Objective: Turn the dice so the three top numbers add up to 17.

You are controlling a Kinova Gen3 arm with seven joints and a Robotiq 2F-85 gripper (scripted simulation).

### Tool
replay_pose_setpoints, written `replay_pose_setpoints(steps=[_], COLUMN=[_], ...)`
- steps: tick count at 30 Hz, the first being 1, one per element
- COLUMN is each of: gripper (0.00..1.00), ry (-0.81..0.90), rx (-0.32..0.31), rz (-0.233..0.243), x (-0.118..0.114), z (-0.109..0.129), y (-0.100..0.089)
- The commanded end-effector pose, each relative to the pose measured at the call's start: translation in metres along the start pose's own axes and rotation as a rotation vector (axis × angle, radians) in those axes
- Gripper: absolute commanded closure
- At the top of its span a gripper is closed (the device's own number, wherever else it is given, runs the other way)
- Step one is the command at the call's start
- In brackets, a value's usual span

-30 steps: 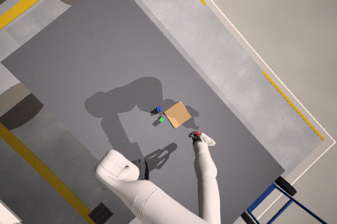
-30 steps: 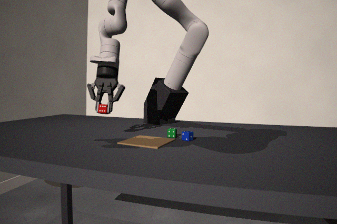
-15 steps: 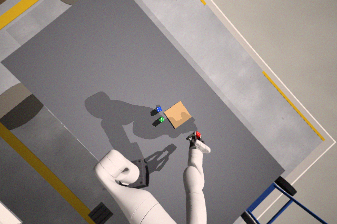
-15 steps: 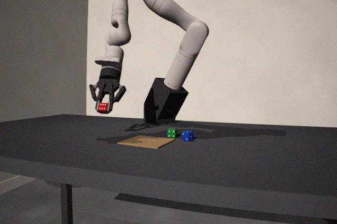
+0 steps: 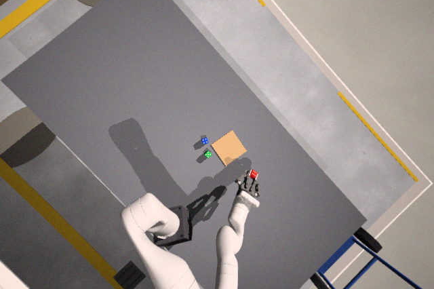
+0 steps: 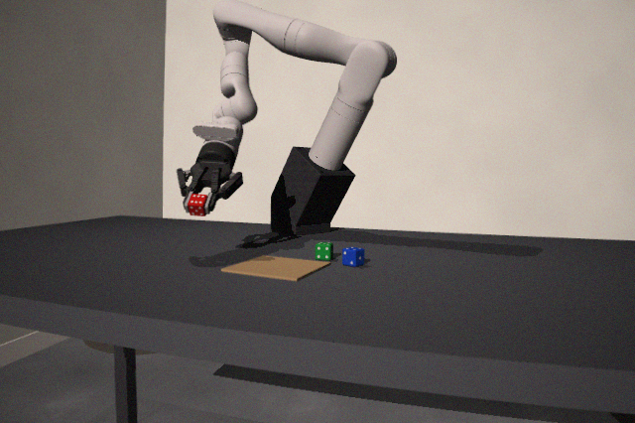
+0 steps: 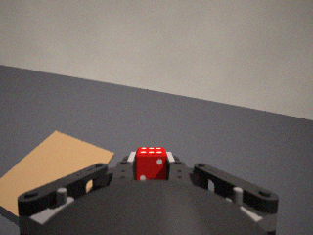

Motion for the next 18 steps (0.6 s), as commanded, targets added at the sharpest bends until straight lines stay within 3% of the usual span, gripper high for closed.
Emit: replay_pose_setpoints(steps=[1,9,18], gripper=[0.74,0.74,0.74], ry=[0.053,0.053,0.053], rx=[0.085,0.181,0.202], rz=[0.01,0.014,0.015], x=[0.0041,0.0044,0.004], z=[-0.0095,-0.0156,-0.017], y=[-0.0008,-0.0004,-0.0003])
Point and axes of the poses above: the point where the finger pads meet when closed, its own y axis out along the fingers, its own x axis across the jaws, z = x × y, the point moved 6 cm from there along -y, back along the fingers, and after that the axes turned 4 degrees about y, right-handed, at the moved point
